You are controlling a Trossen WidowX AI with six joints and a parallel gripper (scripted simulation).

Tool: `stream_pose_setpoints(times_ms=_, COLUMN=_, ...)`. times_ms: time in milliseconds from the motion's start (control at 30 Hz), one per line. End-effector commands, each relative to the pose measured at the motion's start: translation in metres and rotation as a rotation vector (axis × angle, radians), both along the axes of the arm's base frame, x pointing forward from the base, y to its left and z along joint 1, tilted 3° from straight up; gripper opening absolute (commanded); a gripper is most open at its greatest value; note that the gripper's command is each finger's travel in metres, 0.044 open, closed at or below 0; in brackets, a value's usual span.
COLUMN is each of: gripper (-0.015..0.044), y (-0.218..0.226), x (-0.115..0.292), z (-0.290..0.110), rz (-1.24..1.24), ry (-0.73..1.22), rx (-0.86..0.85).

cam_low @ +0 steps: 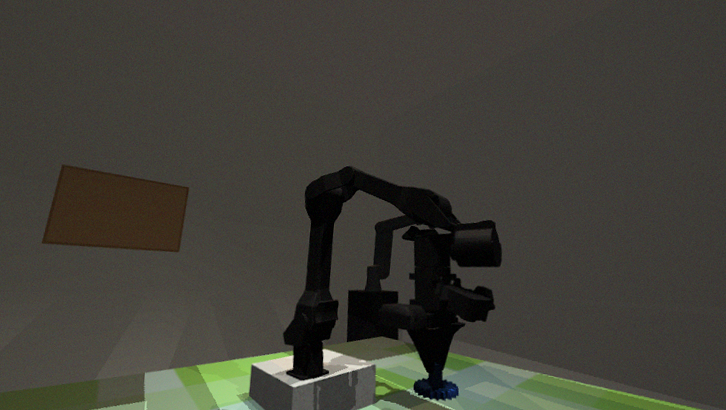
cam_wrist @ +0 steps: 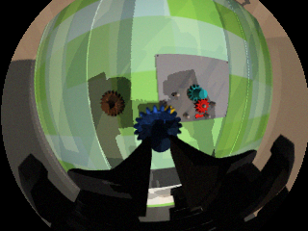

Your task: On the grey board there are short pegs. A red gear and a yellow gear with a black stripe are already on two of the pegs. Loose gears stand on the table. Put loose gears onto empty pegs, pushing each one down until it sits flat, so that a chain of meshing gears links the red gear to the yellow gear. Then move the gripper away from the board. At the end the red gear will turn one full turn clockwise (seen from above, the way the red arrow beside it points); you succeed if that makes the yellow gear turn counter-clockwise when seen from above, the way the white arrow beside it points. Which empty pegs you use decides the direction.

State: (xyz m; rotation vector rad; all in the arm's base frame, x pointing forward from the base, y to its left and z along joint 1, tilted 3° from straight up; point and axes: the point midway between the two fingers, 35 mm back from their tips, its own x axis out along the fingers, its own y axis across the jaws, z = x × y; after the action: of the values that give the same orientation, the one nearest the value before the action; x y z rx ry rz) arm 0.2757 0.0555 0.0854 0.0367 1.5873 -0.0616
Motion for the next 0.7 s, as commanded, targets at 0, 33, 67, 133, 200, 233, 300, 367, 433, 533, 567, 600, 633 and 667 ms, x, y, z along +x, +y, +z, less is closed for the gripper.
stream_pose_setpoints(times_ms=0, gripper=0.0000, y=-0.009, x=0.007, z=-0.008, rz=0.001, ry=0.000, rx=-0.006)
stream_pose_setpoints(times_ms=33, gripper=0.0000, y=-0.011, x=0.009, z=-0.010, rz=0.001, ry=-0.001, rx=-0.006)
stream_pose_setpoints(times_ms=67, gripper=0.0000, y=-0.013, x=0.010, z=-0.012, rz=0.001, ry=-0.001, rx=-0.006)
stream_pose_setpoints(times_ms=133, gripper=0.0000, y=-0.017, x=0.013, z=-0.015, rz=0.001, ry=-0.001, rx=-0.006)
stream_pose_setpoints(times_ms=200, gripper=0.0000, y=-0.021, x=0.016, z=-0.018, rz=0.001, ry=-0.002, rx=-0.007)
stream_pose_setpoints(times_ms=233, gripper=0.0000, y=-0.024, x=0.017, z=-0.020, rz=0.001, ry=-0.002, rx=-0.007)
stream_pose_setpoints(times_ms=300, gripper=0.0000, y=-0.028, x=0.020, z=-0.024, rz=0.001, ry=-0.002, rx=-0.008)
stream_pose_setpoints(times_ms=367, gripper=0.0000, y=-0.032, x=0.022, z=-0.027, rz=0.001, ry=-0.003, rx=-0.008)
stream_pose_setpoints(times_ms=433, gripper=0.0000, y=-0.037, x=0.025, z=-0.031, rz=0.001, ry=-0.003, rx=-0.008)
stream_pose_setpoints(times_ms=533, gripper=0.0000, y=-0.043, x=0.028, z=-0.036, rz=0.001, ry=-0.004, rx=-0.009)
stream_pose_setpoints(times_ms=567, gripper=0.0000, y=-0.046, x=0.029, z=-0.038, rz=0.002, ry=-0.004, rx=-0.010)
stream_pose_setpoints(times_ms=600, gripper=0.0000, y=-0.048, x=0.030, z=-0.040, rz=0.002, ry=-0.004, rx=-0.010)
stream_pose_setpoints(times_ms=633, gripper=0.0000, y=-0.050, x=0.032, z=-0.041, rz=0.002, ry=-0.004, rx=-0.010)
stream_pose_setpoints(times_ms=667, gripper=0.0000, y=-0.052, x=0.032, z=-0.043, rz=0.002, ry=-0.004, rx=-0.010)
